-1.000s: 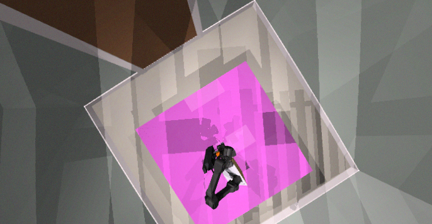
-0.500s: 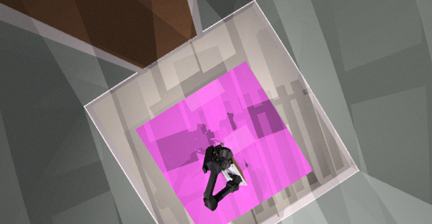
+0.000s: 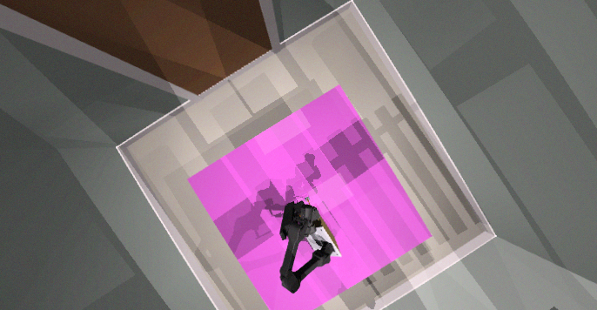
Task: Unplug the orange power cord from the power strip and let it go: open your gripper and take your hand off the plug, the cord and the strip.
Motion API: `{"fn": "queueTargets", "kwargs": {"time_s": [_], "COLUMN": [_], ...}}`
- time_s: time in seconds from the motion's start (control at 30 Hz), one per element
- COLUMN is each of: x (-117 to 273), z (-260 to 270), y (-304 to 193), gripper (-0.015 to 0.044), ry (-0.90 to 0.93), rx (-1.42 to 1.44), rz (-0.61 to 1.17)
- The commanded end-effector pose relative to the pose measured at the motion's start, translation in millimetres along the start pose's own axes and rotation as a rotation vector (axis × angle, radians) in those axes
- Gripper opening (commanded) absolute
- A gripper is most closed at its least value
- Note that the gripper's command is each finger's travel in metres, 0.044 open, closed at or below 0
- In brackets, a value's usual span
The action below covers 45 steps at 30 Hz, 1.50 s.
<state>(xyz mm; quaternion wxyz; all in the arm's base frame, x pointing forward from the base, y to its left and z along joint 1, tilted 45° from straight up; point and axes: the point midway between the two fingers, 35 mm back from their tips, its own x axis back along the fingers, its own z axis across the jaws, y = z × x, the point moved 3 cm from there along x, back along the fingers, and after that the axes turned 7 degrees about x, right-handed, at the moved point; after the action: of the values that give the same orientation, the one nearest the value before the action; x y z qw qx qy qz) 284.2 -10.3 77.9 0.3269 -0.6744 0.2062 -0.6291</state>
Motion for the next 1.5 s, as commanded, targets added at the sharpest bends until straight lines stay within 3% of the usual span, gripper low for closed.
{"fn": "queueTargets", "kwargs": {"time_s": [0.0, 0.17, 0.3, 0.57, 1.47], "x": [-5.5, -9.6, -7.2, -7.2, -4.2], "z": [-0.4, -0.5, -0.1, -0.1, -3.8], "y": [-1.2, -1.3, -0.5, -0.5, 39.3], "gripper": [0.0160, 0.0160, 0.0055, 0.0002, 0.0000], "ry": [0.000, 0.000, -0.002, -0.002, 0.000], "rx": [-0.004, -0.004, 0.000, 0.000, -0.003], "rz": [0.006, 0.006, 0.001, 0.001, -0.002]}}
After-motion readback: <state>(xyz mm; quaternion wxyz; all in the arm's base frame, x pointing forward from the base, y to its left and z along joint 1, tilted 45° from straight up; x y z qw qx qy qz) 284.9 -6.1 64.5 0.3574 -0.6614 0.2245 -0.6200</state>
